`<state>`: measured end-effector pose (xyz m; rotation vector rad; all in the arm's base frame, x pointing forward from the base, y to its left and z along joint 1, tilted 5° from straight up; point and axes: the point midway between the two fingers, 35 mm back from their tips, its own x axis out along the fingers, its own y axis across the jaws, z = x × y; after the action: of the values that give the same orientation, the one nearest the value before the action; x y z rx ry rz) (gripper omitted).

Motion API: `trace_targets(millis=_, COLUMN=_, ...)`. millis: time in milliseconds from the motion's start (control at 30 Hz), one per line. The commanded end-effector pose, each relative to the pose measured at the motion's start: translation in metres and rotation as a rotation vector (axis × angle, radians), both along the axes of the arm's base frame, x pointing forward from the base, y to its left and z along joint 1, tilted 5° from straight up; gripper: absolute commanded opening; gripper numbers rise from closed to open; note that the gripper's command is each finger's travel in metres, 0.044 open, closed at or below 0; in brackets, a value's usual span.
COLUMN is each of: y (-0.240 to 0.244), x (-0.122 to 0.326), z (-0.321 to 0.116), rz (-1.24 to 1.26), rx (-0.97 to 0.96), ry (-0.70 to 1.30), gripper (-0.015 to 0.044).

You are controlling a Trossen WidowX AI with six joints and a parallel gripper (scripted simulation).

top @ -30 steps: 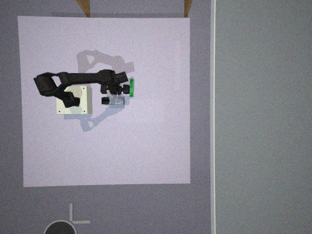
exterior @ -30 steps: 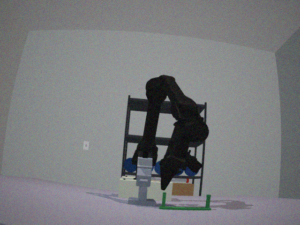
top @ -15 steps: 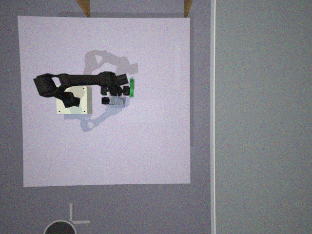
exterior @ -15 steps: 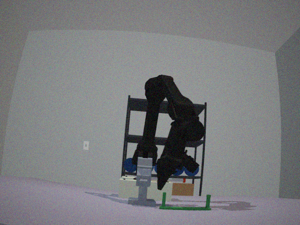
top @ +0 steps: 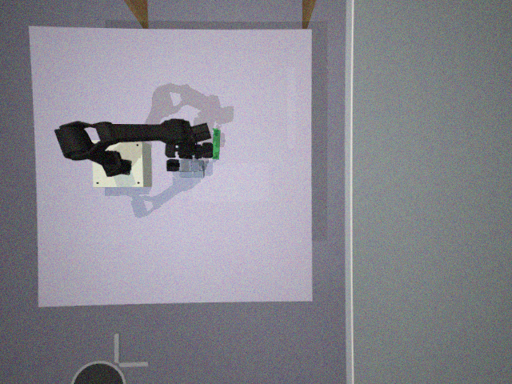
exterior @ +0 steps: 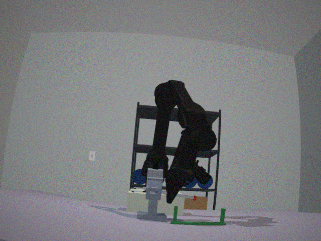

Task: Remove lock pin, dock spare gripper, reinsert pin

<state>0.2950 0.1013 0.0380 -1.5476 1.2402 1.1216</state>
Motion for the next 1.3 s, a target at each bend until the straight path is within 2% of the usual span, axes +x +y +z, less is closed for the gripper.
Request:
trace_targets(millis=0, y=0.000, x=0.000, z=0.000, rz=0.000, rx=0.000, ry=0.000, gripper=0.0200)
trace_targets(millis=1267, y=0.038, x=-0.020, z=0.046, rz=0.020, rx=-0.025, ry=0.039, gripper=0.0200)
